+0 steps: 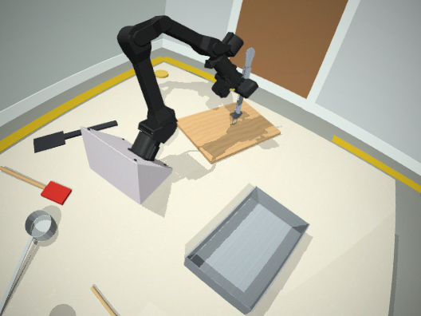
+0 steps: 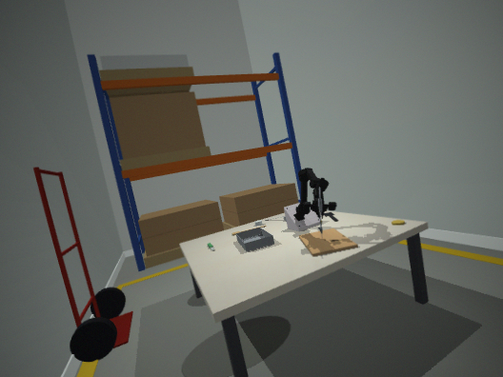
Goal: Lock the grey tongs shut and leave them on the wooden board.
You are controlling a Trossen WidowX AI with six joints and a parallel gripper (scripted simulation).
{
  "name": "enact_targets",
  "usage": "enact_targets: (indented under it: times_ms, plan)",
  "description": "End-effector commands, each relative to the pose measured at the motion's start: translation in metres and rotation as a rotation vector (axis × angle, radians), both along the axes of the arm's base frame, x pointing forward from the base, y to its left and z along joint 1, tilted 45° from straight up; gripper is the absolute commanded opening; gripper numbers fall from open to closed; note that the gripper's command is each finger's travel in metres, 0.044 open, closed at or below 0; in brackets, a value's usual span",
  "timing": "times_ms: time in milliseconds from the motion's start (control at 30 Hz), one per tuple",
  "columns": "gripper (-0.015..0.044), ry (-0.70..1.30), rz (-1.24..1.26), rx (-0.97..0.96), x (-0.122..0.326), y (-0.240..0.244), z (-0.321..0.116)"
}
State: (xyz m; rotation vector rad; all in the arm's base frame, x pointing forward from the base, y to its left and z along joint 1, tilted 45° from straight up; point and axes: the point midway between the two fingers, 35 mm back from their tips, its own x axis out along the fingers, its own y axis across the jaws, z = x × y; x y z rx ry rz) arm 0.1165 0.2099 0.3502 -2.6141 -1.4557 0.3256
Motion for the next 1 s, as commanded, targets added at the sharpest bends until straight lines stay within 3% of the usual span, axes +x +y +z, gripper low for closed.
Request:
enact_targets:
  times_ms: [0,767,967]
  plan:
    - [-0.015,-0.031,-0.018,0.074,-0.004,-0.004,0.004]
    - [-0.015,-0.047,-0.109,0.464,-0.021,-0.029,-0.015]
    - [-0.015,-0.039,-0.115,0.49,-0.022,-0.031,-0.017]
